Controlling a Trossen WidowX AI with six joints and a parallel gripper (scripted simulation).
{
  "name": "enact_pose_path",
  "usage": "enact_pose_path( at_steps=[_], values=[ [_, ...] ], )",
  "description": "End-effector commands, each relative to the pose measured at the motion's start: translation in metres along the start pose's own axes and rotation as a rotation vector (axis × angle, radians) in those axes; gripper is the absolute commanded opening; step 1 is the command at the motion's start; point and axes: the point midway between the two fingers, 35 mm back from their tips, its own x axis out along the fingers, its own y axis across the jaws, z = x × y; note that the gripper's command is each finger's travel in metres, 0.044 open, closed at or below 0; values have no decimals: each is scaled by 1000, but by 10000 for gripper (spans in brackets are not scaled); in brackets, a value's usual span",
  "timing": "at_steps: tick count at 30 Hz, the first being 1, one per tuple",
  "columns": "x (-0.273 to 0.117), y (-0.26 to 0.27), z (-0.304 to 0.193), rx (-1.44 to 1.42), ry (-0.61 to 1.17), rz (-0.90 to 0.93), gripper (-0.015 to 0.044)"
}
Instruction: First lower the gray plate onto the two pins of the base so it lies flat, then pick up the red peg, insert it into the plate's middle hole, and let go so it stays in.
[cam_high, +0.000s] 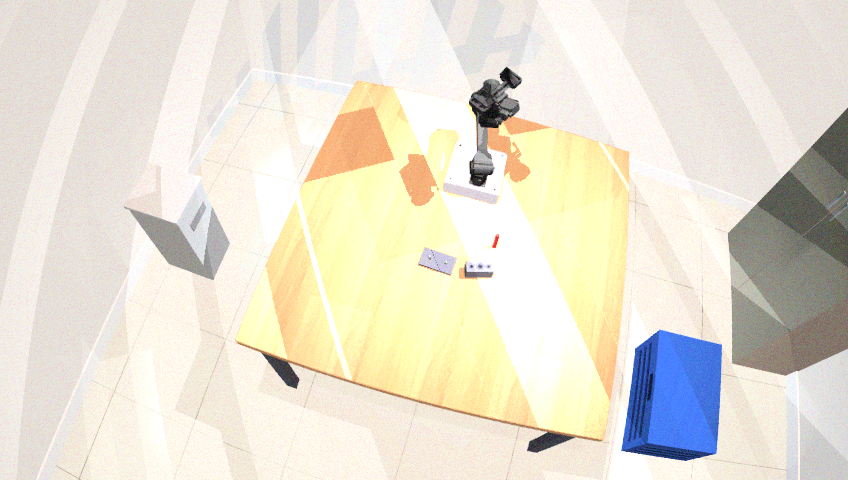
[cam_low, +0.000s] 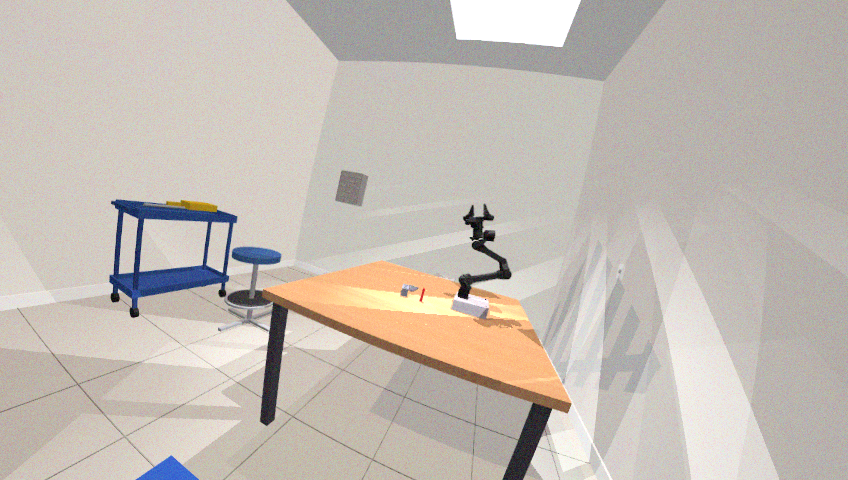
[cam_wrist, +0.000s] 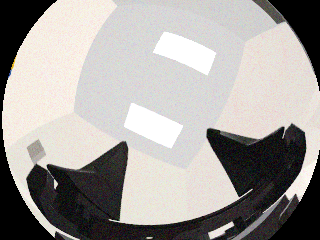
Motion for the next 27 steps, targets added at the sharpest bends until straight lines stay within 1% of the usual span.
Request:
enact_pose_path(
  at_steps=[1, 2, 6, 11, 15, 19, 21, 27],
  values=[
    [0, 0, 0, 0, 0, 0, 426],
    [0, 1, 1, 6, -4, 3, 440],
    [9, 25, 27, 146, -89, 91, 440],
    [15, 77, 88, 454, -239, 325, 440],
    [7, 124, 135, 746, -280, 589, 440],
    [-14, 170, 179, 1021, -237, 893, 440],
    [-25, 186, 195, 1116, -196, 1016, 440],
    [-63, 228, 235, 1354, 8, 1374, 440]
  ],
)
